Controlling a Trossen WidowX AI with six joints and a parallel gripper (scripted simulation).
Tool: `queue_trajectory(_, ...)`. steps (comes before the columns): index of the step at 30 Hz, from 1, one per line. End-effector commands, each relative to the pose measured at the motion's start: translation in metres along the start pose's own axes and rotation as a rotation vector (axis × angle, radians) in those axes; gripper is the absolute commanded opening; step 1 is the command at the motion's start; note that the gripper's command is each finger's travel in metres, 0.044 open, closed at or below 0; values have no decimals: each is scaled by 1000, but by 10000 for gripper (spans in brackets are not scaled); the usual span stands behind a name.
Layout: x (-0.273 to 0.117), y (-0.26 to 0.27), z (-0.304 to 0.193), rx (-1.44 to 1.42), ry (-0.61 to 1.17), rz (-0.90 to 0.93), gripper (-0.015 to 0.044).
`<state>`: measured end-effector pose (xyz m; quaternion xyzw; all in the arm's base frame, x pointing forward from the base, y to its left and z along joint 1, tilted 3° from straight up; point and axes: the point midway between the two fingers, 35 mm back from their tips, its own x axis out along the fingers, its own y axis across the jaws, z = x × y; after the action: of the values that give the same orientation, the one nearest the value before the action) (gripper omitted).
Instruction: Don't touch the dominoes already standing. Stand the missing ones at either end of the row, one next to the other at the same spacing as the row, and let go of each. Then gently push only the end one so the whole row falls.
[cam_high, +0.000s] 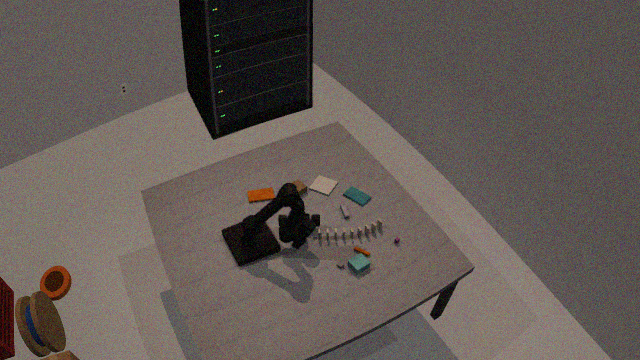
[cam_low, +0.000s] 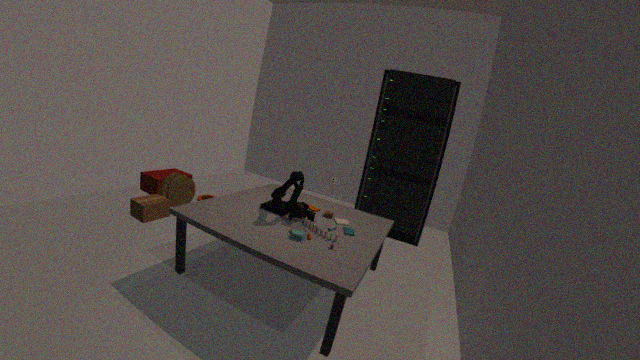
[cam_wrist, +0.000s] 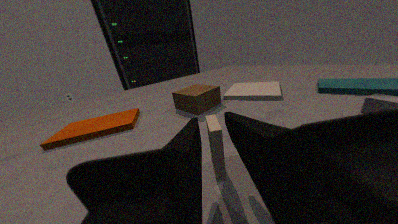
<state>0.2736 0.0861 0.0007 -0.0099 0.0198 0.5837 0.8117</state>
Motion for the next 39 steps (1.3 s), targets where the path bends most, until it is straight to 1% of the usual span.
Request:
queue_trajectory(1, 0, 0, 0, 2, 1, -3, 205)
queue_trajectory(10, 0, 0, 1, 2, 1, -3, 440)
queue_trajectory(17, 0, -1, 46, -1, 0, 0, 440)
queue_trajectory(20, 0, -1, 50, -1, 0, 0, 440)
queue_trajectory(22, 5, -9, 48, 56, 22, -20, 440)
queue_trajectory(28, 46, -63, 29, 530, 257, -207, 440)
queue_trajectory(33, 68, -73, 20, 902, 510, -404, 440)
queue_trajectory(35, 75, -77, 26, 972, 579, -496, 440)
queue_trajectory(39, 77, -70, 30, 1071, 685, -598, 440)
